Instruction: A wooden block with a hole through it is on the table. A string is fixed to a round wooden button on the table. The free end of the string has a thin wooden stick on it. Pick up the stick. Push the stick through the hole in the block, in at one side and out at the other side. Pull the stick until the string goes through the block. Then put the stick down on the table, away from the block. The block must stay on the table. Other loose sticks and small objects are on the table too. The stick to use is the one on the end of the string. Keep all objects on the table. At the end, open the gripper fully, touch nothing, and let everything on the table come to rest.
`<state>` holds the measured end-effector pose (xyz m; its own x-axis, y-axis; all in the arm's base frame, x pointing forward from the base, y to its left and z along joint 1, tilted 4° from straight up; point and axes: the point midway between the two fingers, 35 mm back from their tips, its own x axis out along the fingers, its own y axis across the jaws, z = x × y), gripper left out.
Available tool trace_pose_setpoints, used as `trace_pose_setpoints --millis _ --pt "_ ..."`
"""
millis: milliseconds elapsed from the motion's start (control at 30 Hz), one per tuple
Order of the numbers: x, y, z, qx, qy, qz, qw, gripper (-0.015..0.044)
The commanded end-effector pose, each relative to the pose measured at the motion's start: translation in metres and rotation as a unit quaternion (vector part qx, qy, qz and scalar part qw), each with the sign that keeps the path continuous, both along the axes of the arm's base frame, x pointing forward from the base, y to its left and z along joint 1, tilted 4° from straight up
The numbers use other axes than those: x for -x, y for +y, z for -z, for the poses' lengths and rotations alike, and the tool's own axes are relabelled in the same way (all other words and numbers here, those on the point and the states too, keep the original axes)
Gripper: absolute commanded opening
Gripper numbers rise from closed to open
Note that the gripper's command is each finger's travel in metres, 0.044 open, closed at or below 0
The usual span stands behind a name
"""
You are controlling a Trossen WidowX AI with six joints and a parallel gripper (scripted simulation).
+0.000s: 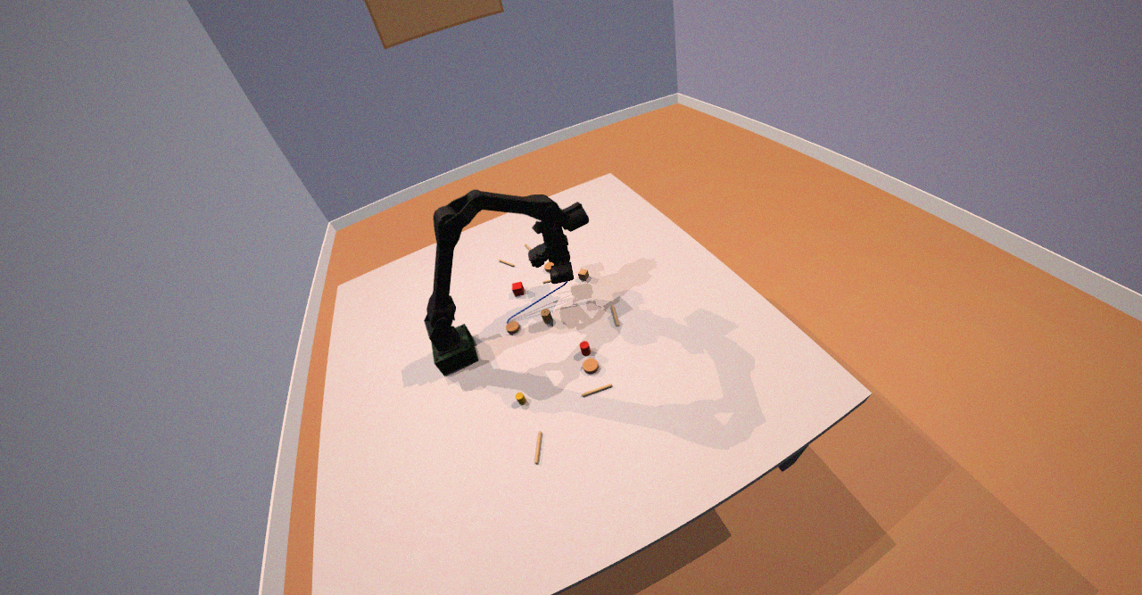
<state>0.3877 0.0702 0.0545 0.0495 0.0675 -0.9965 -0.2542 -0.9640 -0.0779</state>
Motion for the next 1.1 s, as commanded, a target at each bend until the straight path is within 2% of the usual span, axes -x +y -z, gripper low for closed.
trace_pose_setpoints --millis 0,1067 --pt "-0.008 -0.003 -0.002 0.004 -0.008 -0.001 1.0 0.0" --pt "-0.006 0.019 0.015 0.003 -0.009 -0.001 1.0 0.0"
